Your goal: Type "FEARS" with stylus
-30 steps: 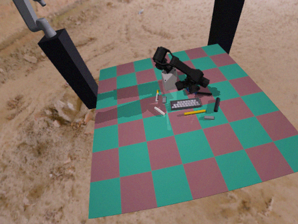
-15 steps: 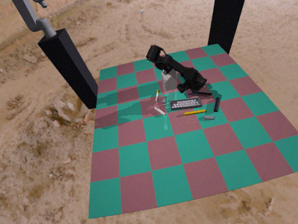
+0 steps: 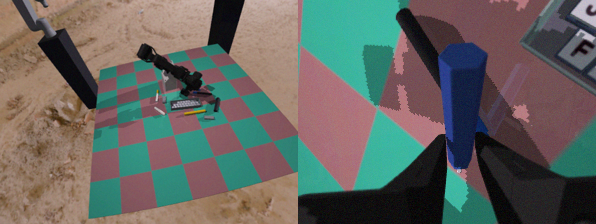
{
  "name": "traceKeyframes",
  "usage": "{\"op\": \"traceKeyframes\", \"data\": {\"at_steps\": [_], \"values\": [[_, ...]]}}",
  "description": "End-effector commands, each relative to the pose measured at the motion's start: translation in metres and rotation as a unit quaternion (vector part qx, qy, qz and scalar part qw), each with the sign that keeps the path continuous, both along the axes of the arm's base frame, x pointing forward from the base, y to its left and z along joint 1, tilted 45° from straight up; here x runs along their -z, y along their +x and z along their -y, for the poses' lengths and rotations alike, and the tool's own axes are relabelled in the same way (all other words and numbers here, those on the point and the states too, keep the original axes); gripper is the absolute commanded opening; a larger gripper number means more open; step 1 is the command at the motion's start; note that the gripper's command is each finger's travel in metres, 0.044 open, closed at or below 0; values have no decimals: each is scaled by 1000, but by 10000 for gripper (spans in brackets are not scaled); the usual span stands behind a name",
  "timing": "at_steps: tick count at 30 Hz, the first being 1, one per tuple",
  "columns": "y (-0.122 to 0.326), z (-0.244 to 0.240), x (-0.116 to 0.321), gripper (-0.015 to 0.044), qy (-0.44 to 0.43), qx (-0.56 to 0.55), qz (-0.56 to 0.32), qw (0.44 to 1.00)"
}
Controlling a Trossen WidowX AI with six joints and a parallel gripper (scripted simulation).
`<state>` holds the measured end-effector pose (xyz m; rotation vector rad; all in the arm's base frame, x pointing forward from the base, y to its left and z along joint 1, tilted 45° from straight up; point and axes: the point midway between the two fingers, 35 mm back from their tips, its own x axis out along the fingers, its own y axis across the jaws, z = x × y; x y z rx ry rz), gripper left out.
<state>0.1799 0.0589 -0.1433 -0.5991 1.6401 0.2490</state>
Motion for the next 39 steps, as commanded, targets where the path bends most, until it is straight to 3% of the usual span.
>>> {"op": "traceKeyframes", "data": {"at_steps": [1, 12, 22, 39], "values": [[7, -4, -3, 0, 37, -49, 29, 998], [34, -16, -28, 0, 106, -214, 152, 959], [52, -22, -65, 0, 107, -352, 272, 889], [54, -3, -47, 0, 106, -355, 273, 888]]}}
